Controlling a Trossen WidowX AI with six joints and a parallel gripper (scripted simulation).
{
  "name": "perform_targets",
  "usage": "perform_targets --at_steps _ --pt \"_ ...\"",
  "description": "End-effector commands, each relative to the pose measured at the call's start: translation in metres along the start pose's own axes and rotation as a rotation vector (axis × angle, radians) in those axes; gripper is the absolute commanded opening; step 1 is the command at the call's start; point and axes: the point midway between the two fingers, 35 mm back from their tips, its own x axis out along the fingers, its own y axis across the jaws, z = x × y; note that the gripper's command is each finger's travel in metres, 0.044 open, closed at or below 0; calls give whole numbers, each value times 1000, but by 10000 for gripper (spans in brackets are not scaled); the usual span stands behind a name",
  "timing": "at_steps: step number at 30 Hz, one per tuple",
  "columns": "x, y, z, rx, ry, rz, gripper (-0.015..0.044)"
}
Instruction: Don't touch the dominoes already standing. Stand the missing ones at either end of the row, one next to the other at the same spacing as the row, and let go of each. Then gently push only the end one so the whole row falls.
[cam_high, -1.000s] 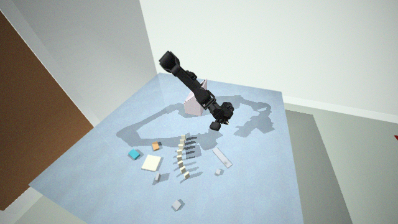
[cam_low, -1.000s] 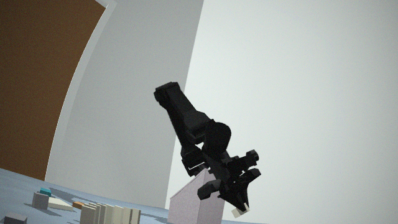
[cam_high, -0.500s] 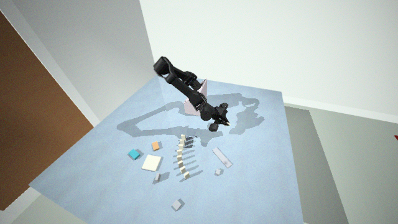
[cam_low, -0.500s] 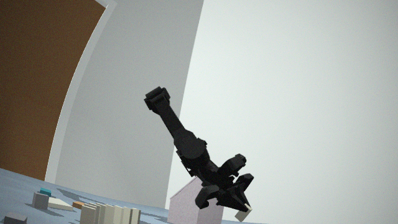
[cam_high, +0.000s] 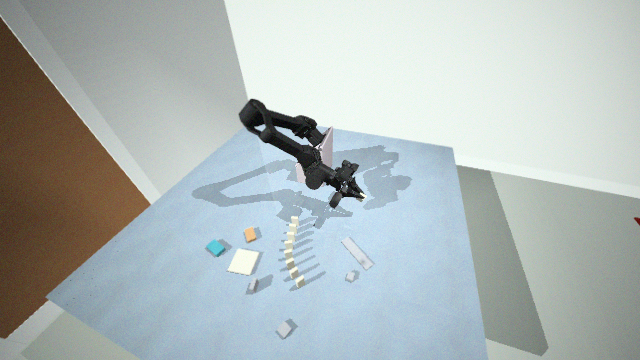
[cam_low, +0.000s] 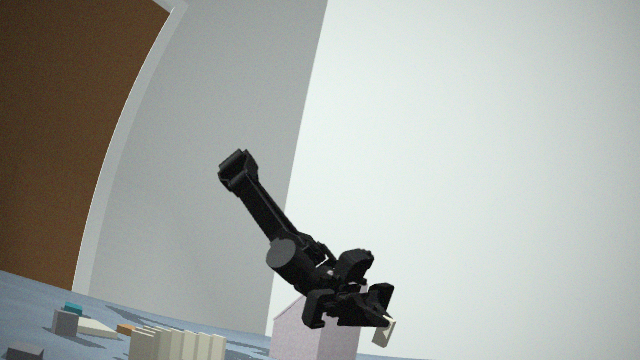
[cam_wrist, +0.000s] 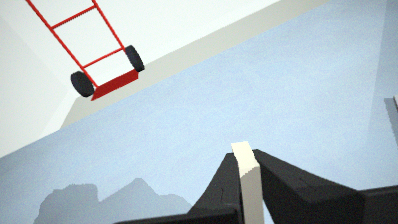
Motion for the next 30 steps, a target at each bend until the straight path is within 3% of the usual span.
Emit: perform_targets --at_steps 1,14,30 --pt "-9 2 2 -34 -67 -22 26" --pt "-52 3 16 -184 -289 -170 26" --pt "-53 3 16 -186 -291 -172 26"
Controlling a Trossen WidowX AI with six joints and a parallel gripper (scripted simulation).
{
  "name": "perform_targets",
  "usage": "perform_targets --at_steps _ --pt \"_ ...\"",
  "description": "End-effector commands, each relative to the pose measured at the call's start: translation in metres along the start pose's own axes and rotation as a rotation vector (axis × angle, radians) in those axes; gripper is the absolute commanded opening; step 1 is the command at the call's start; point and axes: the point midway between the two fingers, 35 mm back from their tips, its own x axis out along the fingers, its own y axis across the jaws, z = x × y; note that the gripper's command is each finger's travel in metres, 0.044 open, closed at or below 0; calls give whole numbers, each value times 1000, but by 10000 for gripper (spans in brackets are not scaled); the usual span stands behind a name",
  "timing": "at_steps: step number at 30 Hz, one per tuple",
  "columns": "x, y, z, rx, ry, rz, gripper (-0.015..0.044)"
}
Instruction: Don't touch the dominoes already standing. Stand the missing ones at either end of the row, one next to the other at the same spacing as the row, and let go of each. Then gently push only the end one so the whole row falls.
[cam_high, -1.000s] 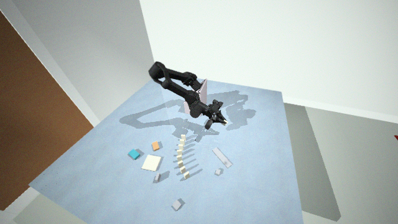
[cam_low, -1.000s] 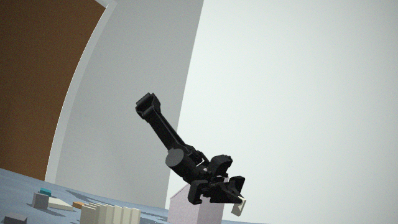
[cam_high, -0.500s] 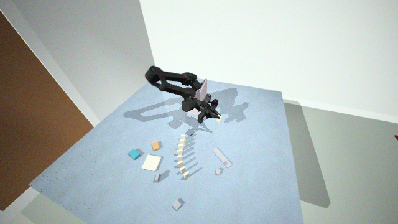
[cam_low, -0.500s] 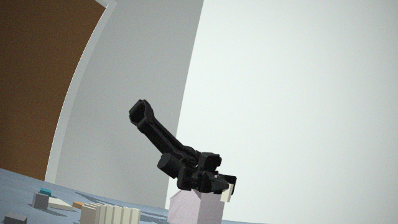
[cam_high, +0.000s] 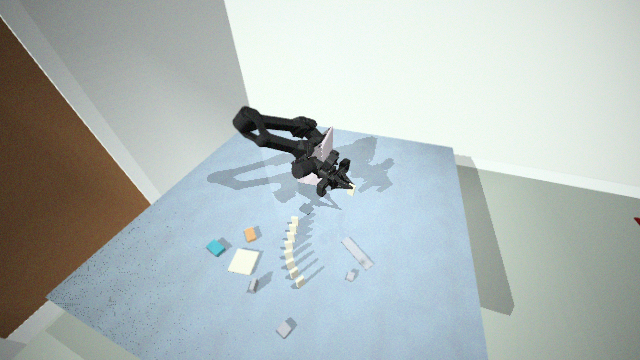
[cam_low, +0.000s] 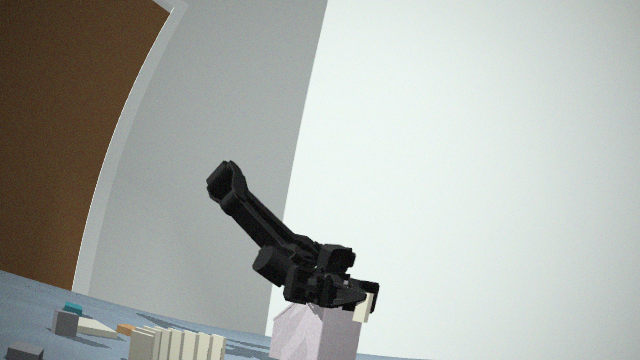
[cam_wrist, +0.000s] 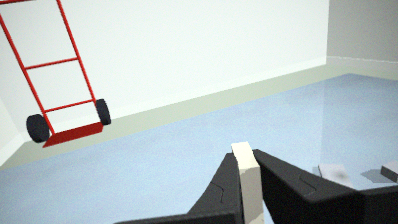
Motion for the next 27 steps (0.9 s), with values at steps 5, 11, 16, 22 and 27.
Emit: perform_targets --at_steps 5,11,16,22,27 --pt "1 0 -5 -5 -1 3 26" --pt "6 -4 -28 -7 12 9 26" --pt "10 -5 -47 -6 18 12 26" --pt "14 -4 -70 -4 18 13 26" --pt "16 -2 -87 4 16 11 26"
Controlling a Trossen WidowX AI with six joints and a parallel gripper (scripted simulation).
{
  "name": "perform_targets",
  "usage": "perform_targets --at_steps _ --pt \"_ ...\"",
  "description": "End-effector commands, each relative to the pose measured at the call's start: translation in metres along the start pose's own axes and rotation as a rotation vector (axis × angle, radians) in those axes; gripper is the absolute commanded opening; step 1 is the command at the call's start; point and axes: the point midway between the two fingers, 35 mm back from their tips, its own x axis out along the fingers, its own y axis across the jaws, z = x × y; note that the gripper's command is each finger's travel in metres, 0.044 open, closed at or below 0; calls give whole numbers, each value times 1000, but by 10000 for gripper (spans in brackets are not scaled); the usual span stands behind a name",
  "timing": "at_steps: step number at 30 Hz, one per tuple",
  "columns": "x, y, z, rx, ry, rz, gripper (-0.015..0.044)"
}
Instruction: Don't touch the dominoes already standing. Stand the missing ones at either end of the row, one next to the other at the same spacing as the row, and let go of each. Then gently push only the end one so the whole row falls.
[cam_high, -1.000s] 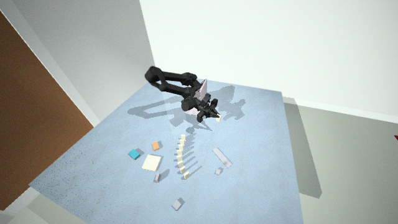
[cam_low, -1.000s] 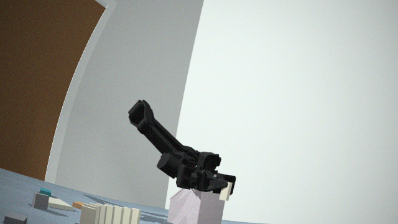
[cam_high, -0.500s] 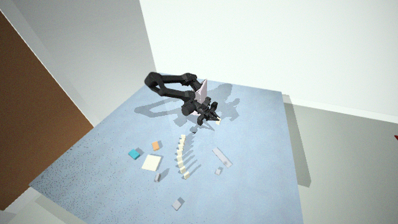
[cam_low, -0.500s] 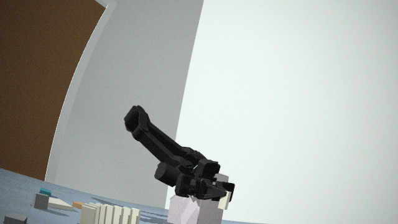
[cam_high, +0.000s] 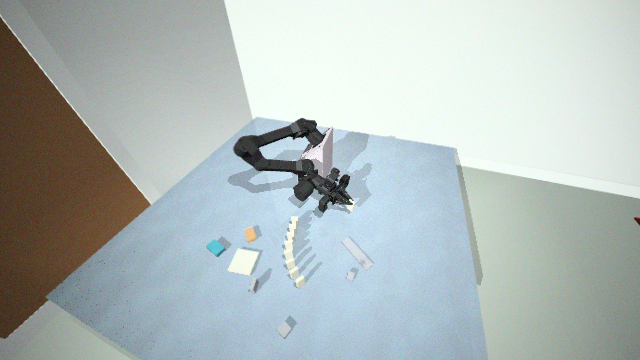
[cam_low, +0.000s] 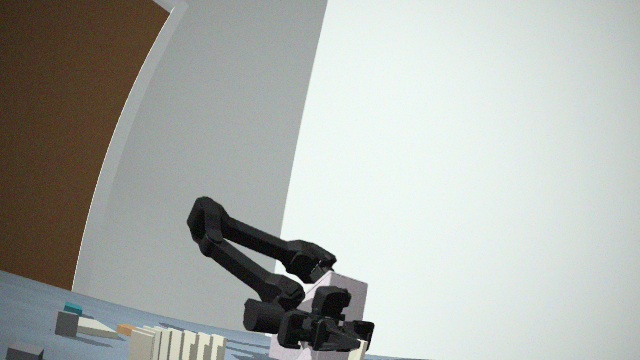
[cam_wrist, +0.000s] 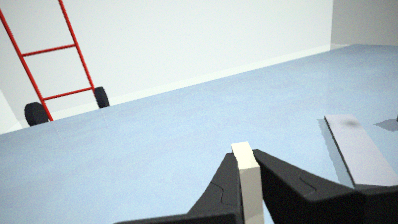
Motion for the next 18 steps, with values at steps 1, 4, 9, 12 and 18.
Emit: perform_targets --at_steps 1,4,9,12,18 --pt "3 0 -11 -1 -9 -4 26" --pt "4 1 -21 0 -13 -7 26" --pt "6 3 -31 -4 -21 -11 26" --pt "6 3 -31 -4 -21 -11 26" --pt "6 3 -31 -4 -21 -11 26"
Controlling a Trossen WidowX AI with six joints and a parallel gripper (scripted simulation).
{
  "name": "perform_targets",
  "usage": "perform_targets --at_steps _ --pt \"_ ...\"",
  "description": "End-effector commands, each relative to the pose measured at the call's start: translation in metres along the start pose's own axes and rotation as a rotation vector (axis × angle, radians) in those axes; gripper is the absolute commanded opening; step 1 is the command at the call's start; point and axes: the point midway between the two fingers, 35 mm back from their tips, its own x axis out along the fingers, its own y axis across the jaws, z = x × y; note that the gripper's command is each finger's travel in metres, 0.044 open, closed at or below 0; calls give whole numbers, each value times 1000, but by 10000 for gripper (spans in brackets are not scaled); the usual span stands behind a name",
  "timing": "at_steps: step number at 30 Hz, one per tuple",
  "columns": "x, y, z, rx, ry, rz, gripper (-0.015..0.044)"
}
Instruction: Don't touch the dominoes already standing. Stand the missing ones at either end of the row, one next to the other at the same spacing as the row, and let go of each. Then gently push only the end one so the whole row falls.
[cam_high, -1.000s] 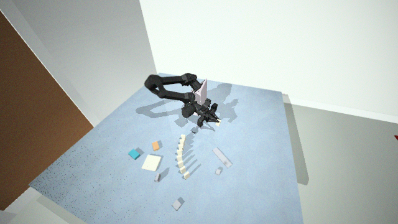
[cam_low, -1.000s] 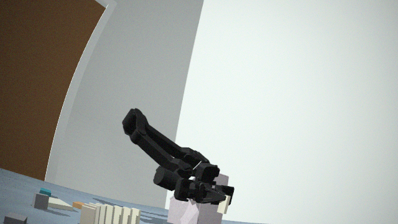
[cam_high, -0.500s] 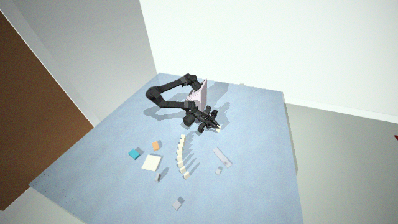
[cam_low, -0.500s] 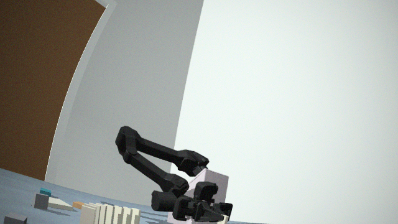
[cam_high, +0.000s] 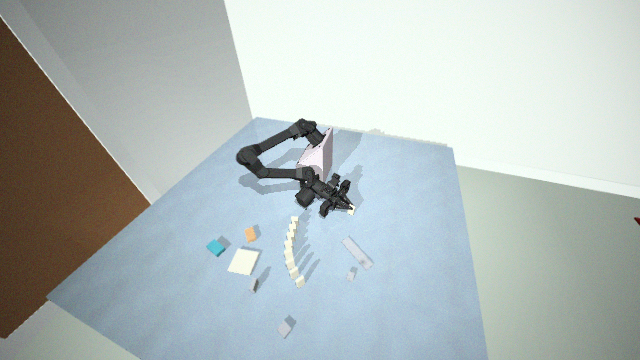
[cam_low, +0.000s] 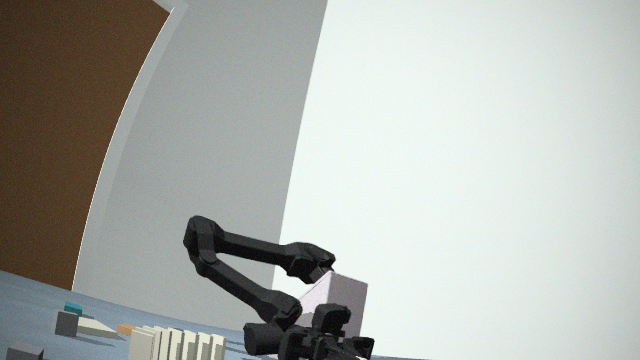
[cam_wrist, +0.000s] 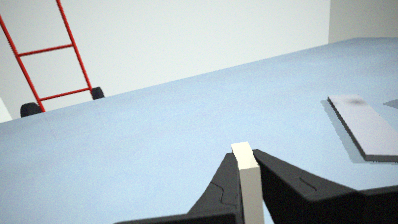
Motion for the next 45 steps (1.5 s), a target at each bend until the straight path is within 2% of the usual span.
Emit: perform_targets --at_steps 1,17,23,26,29,33,37,41,45 --pt "0 -1 0 -5 -6 -2 26" --pt "0 -1 2 -5 -5 -2 440" --pt "-4 -1 48 -4 0 -4 440" --pt "-4 -1 49 6 2 0 440" --pt "8 -2 45 140 57 52 440" --pt "34 -5 42 446 225 130 440" --pt "54 -8 48 723 431 131 440" --pt "68 -11 62 960 643 37 440" --pt "72 -9 78 1154 846 -156 440"
